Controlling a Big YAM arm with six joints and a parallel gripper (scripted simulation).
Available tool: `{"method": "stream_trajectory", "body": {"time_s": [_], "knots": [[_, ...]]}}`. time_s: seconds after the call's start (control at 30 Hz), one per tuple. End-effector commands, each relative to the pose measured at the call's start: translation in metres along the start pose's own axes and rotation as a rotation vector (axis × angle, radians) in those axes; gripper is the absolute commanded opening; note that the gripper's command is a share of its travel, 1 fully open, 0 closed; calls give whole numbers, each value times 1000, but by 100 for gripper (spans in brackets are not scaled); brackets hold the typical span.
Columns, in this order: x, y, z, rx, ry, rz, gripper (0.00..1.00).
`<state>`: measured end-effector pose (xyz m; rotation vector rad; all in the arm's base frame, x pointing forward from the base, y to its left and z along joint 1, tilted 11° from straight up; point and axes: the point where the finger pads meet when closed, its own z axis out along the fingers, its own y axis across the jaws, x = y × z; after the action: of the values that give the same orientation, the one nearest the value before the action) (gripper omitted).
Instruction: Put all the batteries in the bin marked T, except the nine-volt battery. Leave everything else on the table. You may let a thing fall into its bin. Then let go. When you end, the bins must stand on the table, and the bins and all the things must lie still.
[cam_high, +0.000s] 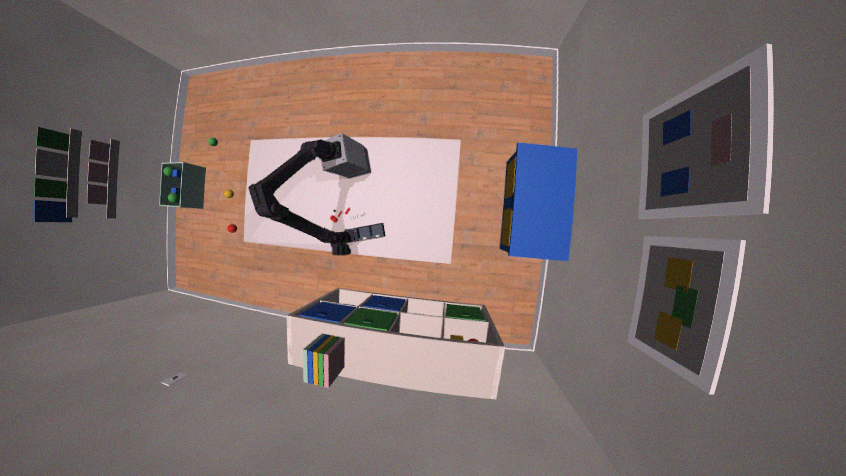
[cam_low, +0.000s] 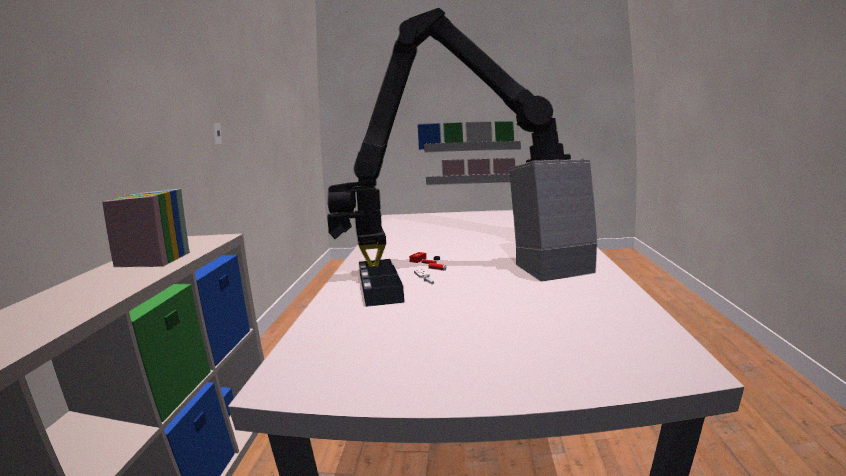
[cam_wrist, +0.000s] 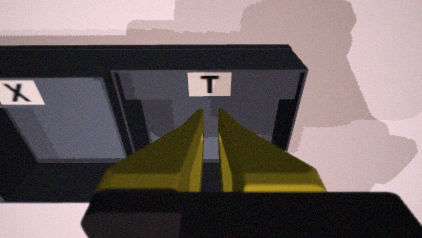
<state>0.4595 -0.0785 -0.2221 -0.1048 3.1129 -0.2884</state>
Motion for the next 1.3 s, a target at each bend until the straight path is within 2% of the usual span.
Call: {"method": "stream_trajectory", "body": {"time_s": [0.0,0.07,0.13,0.53,0.6,0.63,0.7,0.83,1.03,1.17,1.2,1.27], "knots": [[-14,3,1,3,-26,-13,9],[-12,4,-3,2,-21,-14,9],[-15,2,-19,4,-33,-12,9],[-10,2,-34,3,-25,0,9],[-10,2,-34,3,-25,0,9],[5,3,-17,-3,17,3,9],[-9,-1,-37,3,-24,7,9],[-13,2,-44,4,-30,0,9],[-9,4,-67,3,-26,-3,9],[-14,-6,-68,5,-34,18,9],[-1,-1,-50,-1,8,11,9],[5,0,-48,-2,15,8,9]]}}
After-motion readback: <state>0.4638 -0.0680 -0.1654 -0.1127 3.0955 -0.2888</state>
